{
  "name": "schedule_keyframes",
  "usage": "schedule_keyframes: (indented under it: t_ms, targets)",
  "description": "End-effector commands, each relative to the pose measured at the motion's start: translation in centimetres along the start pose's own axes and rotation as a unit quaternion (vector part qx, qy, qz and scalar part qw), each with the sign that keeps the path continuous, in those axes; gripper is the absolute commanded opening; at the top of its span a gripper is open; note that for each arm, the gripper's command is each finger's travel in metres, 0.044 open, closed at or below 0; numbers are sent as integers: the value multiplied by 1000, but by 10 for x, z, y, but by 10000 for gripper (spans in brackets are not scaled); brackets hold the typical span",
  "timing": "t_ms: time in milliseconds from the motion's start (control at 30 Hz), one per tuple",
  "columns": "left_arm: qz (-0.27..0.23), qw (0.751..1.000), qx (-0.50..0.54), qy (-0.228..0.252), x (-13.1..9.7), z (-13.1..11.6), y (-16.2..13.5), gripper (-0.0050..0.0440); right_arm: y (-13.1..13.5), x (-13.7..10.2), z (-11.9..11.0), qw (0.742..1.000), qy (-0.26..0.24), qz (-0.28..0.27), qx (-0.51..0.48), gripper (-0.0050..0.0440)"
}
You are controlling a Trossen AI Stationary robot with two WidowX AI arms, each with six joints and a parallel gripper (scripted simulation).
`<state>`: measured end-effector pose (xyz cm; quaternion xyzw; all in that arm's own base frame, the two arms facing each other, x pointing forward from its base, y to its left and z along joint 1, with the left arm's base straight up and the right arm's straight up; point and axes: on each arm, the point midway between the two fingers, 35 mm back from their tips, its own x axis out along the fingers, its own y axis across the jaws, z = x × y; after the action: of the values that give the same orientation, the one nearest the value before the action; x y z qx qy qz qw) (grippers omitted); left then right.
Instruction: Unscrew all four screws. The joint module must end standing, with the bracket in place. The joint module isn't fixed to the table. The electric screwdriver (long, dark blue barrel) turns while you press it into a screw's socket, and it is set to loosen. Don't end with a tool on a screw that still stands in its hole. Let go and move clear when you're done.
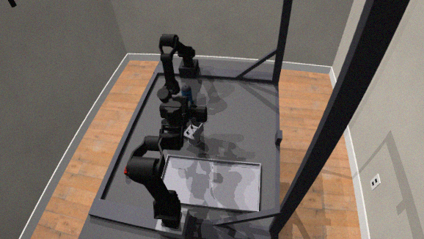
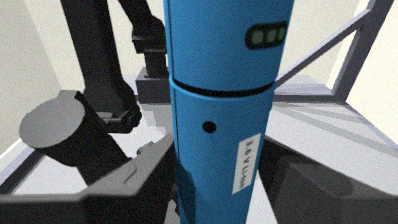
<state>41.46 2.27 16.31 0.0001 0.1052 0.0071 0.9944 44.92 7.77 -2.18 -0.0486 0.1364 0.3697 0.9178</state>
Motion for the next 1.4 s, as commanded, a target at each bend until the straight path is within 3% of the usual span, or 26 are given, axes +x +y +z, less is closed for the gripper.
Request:
schedule_keyframes:
  t_ms: [0, 100, 167, 367, 633, 900, 1367]
  targets:
    - [1, 1000, 1, -15, 0, 12, 1, 161, -14, -13, 15, 1000, -6, -19, 18, 304]
    - [1, 1000, 1, -15, 0, 12, 1, 161, -19, -17, 15, 997, 6, -60, 41, 232]
    - [1, 1000, 1, -15, 0, 12, 1, 161, -19, -17, 15, 997, 6, -60, 41, 232]
    - [1, 1000, 1, -15, 0, 12, 1, 161, -7, -29, 25, 981, 20, -180, 71, 100]
    - [1, 1000, 1, -15, 0, 12, 1, 161, 45, -47, 43, 960, -6, -270, 77, 100]
    - [1, 1000, 1, -15, 0, 12, 1, 161, 69, -53, 51, 955, -26, -286, 76, 100]
    - [1, 1000, 1, -15, 0, 12, 1, 161, 42, -9, 47, 955, -23, -287, 74, 100]
